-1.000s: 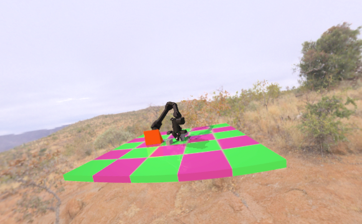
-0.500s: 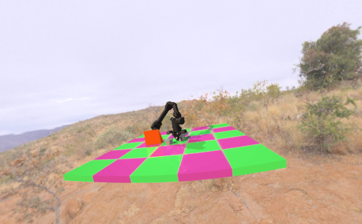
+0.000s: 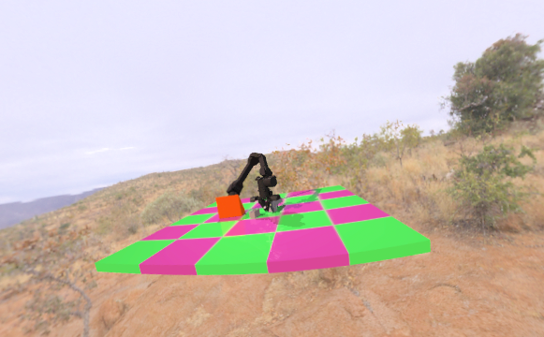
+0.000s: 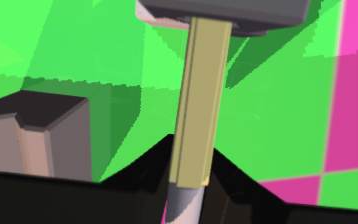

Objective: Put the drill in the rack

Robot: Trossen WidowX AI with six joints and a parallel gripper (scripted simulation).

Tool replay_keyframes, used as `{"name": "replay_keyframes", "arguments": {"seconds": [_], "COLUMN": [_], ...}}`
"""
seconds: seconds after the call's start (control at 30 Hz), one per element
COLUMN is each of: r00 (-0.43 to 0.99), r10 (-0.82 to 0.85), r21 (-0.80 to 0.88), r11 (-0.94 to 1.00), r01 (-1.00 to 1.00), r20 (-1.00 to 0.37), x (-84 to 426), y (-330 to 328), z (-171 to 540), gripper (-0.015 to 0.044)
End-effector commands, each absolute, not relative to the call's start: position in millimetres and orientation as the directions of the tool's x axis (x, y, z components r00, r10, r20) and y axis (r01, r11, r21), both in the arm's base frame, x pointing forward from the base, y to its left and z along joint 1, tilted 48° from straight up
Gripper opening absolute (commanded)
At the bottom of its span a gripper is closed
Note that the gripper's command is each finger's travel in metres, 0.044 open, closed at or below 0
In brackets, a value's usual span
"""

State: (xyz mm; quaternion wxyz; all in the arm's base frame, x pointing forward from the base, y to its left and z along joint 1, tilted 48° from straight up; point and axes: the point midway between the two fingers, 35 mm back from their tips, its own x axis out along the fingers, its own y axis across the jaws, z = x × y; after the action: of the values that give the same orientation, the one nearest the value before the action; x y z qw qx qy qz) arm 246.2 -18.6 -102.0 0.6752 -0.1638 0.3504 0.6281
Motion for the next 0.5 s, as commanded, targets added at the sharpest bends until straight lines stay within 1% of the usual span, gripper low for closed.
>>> {"name": "replay_keyframes", "arguments": {"seconds": [0.0,0.47], "r00": [-0.040,-0.040], "r10": [0.733,0.732], "r21": [0.223,0.222], "r11": [0.154,0.154], "r01": [-0.963,-0.963], "r20": [-0.679,-0.680], "x": [244.7,239.6], "y": [-21.3,-34.6], "z": [-106.5,-119.8], "gripper": [0.0000,0.0000]}}
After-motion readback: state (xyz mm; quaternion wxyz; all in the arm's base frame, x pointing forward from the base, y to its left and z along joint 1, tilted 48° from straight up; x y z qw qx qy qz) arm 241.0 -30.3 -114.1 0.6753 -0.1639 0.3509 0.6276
